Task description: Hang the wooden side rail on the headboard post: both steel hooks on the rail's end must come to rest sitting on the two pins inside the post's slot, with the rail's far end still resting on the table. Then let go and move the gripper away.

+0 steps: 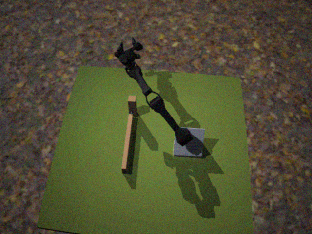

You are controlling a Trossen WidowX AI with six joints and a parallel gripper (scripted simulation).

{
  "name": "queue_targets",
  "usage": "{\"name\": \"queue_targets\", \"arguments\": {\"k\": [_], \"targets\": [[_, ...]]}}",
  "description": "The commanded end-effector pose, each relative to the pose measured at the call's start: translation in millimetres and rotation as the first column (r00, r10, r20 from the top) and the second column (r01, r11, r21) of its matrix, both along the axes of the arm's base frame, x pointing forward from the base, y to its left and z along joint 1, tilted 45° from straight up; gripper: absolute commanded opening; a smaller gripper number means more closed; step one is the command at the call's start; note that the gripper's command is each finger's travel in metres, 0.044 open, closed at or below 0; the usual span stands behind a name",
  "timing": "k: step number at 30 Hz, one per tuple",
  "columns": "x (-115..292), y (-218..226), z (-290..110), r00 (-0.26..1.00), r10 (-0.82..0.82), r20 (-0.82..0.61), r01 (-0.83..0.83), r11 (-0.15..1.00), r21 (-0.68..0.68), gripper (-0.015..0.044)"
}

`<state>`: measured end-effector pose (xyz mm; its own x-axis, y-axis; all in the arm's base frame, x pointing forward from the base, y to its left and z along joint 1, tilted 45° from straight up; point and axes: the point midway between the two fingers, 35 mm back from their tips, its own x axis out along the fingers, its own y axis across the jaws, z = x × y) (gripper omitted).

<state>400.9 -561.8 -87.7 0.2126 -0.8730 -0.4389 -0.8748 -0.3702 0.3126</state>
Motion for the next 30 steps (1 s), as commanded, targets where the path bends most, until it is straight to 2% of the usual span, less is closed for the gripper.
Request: {"name": "queue_targets", "arguments": {"k": [1,5,13,21,30], "targets": [[0.0,-0.9,2.7,1.000,0.000,-0.001,0.000,1.000,-0.005,0.0426],[-1.6,-13.7,46.2,0.999,0.004,-0.037,-0.007,0.996,-0.084,0.0440],[1.5,-2.9,42.1,0.935,0.168,-0.312,-0.199,0.977,-0.070,0.0440],[3.9,13.9,36.6,0.700,0.358,-0.618,-0.447,0.894,0.012,0.0440],[4.4,29.5,32.3,0.415,0.453,-0.789,-0.617,0.778,0.123,0.0440]]}}
